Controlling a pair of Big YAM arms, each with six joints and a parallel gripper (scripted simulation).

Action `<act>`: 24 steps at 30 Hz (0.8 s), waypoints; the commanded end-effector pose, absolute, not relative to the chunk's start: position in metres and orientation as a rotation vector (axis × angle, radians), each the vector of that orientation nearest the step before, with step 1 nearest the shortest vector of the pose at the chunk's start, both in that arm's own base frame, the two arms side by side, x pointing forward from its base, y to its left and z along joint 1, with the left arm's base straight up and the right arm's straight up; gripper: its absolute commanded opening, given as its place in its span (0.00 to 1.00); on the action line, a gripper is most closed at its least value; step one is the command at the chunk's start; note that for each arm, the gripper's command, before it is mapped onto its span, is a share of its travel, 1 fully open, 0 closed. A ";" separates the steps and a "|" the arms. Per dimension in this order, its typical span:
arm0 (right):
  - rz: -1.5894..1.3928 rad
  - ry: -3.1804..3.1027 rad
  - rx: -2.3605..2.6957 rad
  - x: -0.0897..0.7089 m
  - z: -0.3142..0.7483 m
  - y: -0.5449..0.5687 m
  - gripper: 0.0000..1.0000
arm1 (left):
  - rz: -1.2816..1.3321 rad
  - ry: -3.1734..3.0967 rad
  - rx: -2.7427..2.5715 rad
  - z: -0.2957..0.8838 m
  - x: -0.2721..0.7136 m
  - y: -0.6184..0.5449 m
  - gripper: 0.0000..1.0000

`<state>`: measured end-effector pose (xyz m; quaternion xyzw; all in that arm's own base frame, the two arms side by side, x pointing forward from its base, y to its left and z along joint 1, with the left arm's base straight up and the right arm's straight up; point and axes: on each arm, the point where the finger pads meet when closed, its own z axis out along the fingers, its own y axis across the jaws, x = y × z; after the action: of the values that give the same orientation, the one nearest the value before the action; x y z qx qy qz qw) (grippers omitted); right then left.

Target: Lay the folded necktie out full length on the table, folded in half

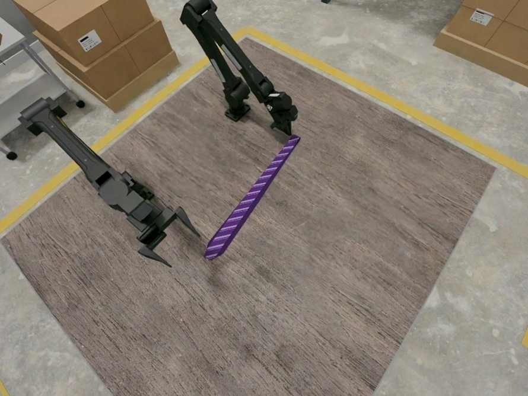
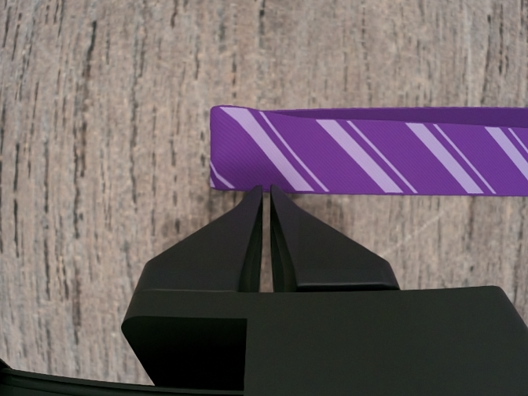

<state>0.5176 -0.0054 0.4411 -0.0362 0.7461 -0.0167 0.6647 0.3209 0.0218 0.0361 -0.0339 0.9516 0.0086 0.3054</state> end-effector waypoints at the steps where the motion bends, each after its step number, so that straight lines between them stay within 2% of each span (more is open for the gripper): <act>1: 0.001 1.617 -0.045 0.519 0.473 0.002 1.00 | 0.030 2.442 -0.083 0.068 0.351 0.023 0.04; 9: 0.001 1.591 0.000 0.521 0.481 0.000 1.00 | 0.030 2.442 -0.083 0.068 0.351 0.023 0.04; 24: 0.001 1.591 0.000 0.521 0.481 0.000 1.00 | 0.028 2.394 -0.078 0.092 0.360 0.022 0.18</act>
<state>0.5185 -0.0072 0.4490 -0.0007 0.7360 -0.0066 0.6769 0.3272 0.0223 0.0496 -0.0335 0.9469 0.0092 0.3196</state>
